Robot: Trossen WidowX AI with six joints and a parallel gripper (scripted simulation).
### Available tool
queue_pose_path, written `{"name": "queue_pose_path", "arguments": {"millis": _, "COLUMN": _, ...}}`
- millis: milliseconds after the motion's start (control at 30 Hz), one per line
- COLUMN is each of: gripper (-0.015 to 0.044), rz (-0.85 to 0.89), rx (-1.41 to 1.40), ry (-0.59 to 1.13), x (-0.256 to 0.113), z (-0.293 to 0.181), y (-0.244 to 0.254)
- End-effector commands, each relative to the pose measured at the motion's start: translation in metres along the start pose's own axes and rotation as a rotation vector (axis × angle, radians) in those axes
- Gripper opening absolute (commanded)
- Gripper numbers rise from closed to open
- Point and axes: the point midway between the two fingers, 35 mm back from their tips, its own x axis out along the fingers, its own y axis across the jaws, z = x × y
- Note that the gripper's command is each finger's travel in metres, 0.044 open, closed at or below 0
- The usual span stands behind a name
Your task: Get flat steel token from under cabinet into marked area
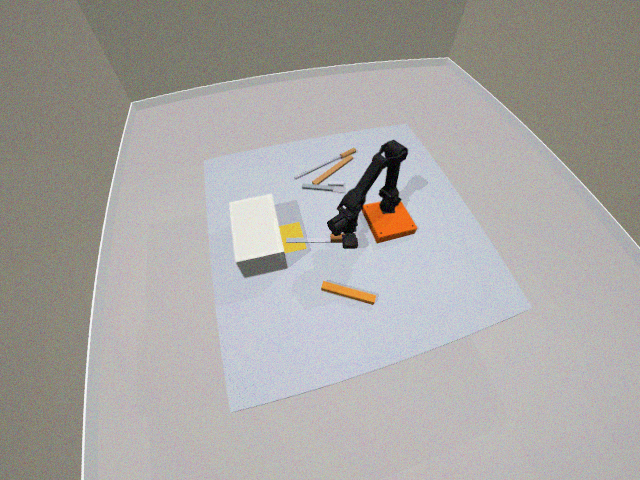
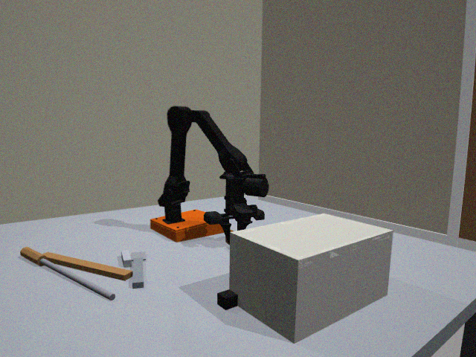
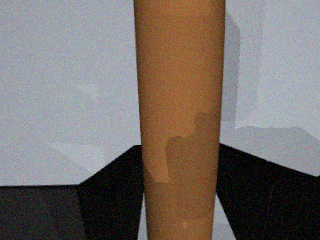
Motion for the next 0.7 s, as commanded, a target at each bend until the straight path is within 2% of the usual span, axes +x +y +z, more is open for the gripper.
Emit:
{"name": "queue_pose_path", "arguments": {"millis": 0, "gripper": 0.0, "rz": 0.002, "rx": 0.038, "ry": 0.0, "x": -0.001, "z": 0.001, "y": 0.002}}
{"name": "queue_pose_path", "arguments": {"millis": 667, "gripper": 0.0, "rz": 0.003, "rx": 0.106, "ry": 0.002, "x": -0.003, "z": -0.004, "y": 0.022}}
